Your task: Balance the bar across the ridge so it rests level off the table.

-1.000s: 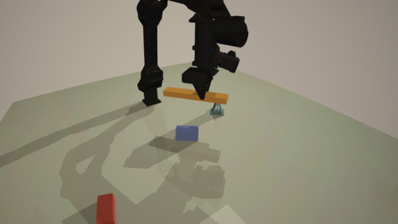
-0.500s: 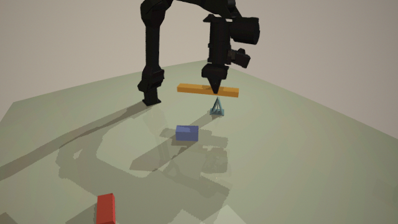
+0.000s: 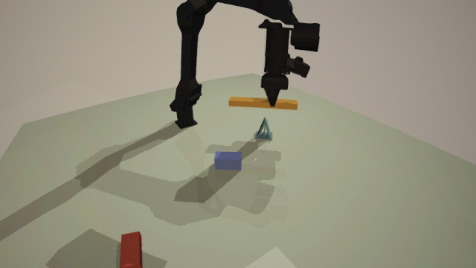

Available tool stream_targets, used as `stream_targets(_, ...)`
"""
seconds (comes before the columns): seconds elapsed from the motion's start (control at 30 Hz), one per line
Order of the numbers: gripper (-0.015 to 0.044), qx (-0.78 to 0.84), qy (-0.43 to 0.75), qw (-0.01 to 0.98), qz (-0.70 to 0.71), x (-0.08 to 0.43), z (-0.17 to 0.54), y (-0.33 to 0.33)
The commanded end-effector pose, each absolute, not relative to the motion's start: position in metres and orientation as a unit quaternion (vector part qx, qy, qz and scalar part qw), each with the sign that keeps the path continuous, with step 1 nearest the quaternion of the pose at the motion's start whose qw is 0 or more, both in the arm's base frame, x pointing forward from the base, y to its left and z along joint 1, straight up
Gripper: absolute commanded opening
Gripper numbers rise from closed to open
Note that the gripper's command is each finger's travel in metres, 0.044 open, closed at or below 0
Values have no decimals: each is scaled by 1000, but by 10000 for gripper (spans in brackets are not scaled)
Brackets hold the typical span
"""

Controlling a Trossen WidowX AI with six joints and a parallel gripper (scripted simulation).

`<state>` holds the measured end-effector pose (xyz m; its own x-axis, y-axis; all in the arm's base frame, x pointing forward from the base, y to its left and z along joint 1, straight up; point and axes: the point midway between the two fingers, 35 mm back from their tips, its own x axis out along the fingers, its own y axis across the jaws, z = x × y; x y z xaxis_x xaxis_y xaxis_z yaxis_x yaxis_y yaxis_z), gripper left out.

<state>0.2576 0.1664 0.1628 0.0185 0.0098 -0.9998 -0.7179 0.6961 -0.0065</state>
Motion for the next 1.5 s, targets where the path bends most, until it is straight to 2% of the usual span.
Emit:
stream_targets(0.0, 0, -278, 641, 658, 282, 250, 164, 180)
stream_targets(1.47, 0, -283, 638, 655, 288, 243, 121, 193)
